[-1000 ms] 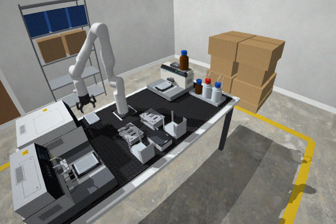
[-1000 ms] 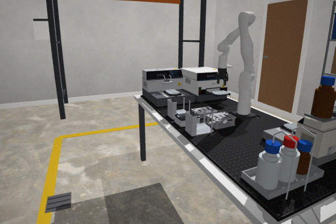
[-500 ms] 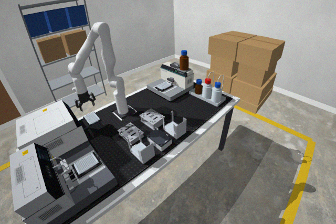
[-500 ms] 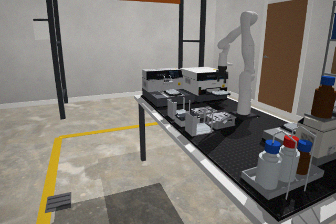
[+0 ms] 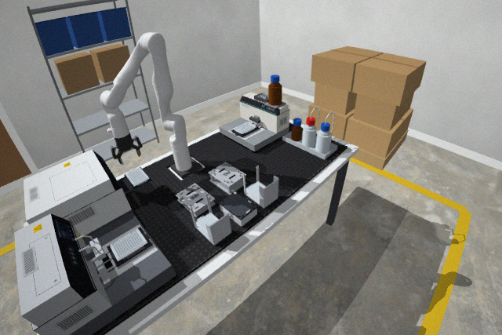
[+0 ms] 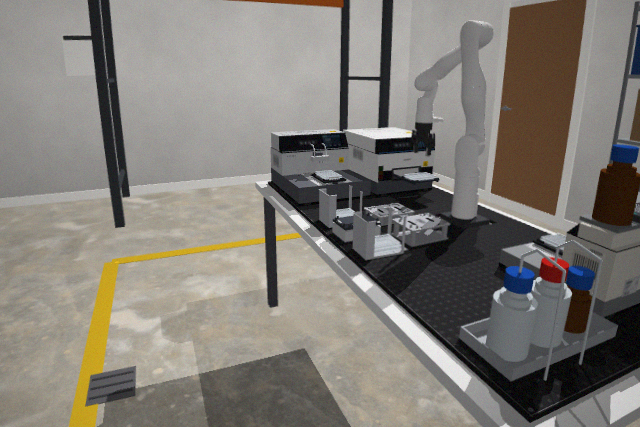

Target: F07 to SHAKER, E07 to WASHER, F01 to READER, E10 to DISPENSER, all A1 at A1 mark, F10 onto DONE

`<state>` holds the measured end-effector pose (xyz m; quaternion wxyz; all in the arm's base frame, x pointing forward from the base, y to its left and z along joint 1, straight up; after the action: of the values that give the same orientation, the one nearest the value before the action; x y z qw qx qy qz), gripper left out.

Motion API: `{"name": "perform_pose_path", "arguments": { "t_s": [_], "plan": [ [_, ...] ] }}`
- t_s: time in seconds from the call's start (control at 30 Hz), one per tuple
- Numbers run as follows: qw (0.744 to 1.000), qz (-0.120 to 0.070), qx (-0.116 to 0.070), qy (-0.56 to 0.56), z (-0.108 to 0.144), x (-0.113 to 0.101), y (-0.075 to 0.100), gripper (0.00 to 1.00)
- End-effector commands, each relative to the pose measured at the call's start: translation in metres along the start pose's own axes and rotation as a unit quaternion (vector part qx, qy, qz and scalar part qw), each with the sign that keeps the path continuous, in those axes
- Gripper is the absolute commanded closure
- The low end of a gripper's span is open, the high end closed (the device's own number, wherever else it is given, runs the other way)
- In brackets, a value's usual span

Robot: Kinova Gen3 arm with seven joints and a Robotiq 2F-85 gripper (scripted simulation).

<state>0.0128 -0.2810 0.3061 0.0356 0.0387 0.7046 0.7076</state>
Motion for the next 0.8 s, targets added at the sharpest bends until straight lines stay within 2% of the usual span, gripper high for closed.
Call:
{"name": "perform_pose_path", "arguments": {
  "t_s": [0.0,0.1,0.2,0.77],
  "plan": [
    [1.000,0.000,0.001,0.000,0.000,0.000,0.001,0.00],
    [1.000,0.000,0.001,0.000,0.000,0.000,0.001,0.00],
    [0.999,0.000,0.001,-0.047,0.003,-0.009,0.001,0.00],
    [0.998,0.000,0.001,-0.067,0.019,-0.057,0.001,0.00]
  ]
}}
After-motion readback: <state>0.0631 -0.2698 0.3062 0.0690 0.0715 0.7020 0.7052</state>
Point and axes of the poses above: the point where the finger pads meet when closed, its own y axis back along the fingers, its own z axis across the jaws, x = y × z, the point moved 10 cm from there along y, back along the fingers, and after that the axes turned 5 degrees about -y, right-handed, at the moved point
